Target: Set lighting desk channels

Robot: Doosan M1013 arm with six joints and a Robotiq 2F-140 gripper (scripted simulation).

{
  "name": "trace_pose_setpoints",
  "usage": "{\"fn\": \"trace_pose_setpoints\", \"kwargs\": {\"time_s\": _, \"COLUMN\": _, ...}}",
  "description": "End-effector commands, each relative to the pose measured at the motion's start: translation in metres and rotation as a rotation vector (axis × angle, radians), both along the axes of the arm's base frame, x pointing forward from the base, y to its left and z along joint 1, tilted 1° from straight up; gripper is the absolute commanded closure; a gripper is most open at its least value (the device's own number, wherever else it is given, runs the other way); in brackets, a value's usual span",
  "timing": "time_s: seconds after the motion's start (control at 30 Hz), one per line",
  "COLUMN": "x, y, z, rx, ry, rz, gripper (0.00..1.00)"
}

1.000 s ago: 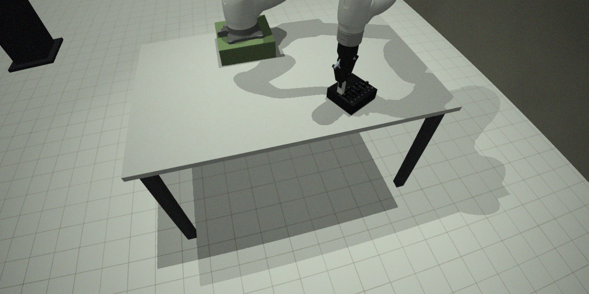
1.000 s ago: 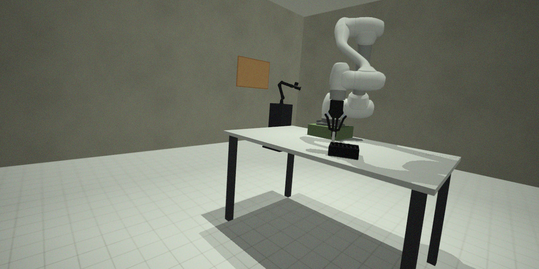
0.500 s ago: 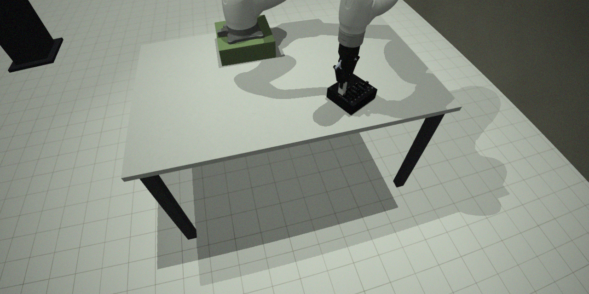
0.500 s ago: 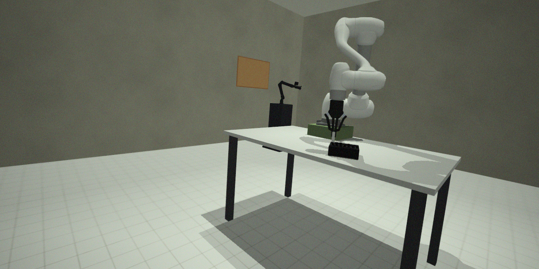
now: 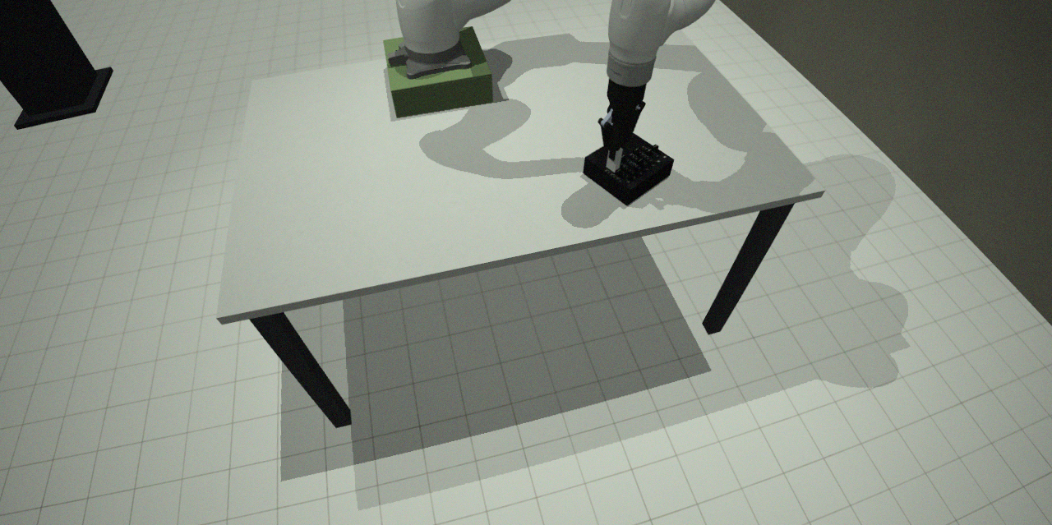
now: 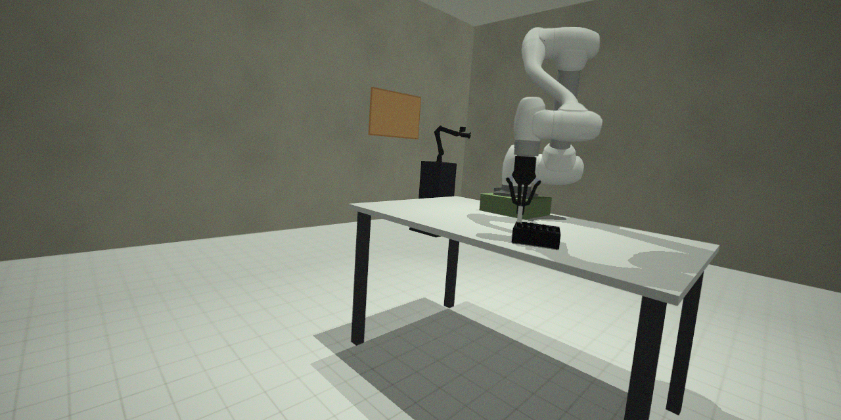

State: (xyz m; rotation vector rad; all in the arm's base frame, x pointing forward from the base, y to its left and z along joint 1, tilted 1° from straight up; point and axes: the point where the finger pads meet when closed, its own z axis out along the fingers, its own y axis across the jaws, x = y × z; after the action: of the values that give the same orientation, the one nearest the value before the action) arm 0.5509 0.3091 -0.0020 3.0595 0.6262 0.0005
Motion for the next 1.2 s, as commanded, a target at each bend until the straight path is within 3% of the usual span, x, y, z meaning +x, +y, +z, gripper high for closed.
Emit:
{"fn": "trace_pose_setpoints", "kwargs": {"time_s": 0.0, "x": 0.0009, "y": 0.0004, "z": 0.0001, "rx": 0.000, "ry": 0.000, "rz": 0.000, "gripper": 0.90}}
{"fn": "trace_pose_setpoints", "kwargs": {"time_s": 1.17, "x": 0.0077, "y": 0.0034, "z": 0.0001, "rx": 0.000, "ry": 0.000, "rz": 0.000, "gripper": 0.90}}
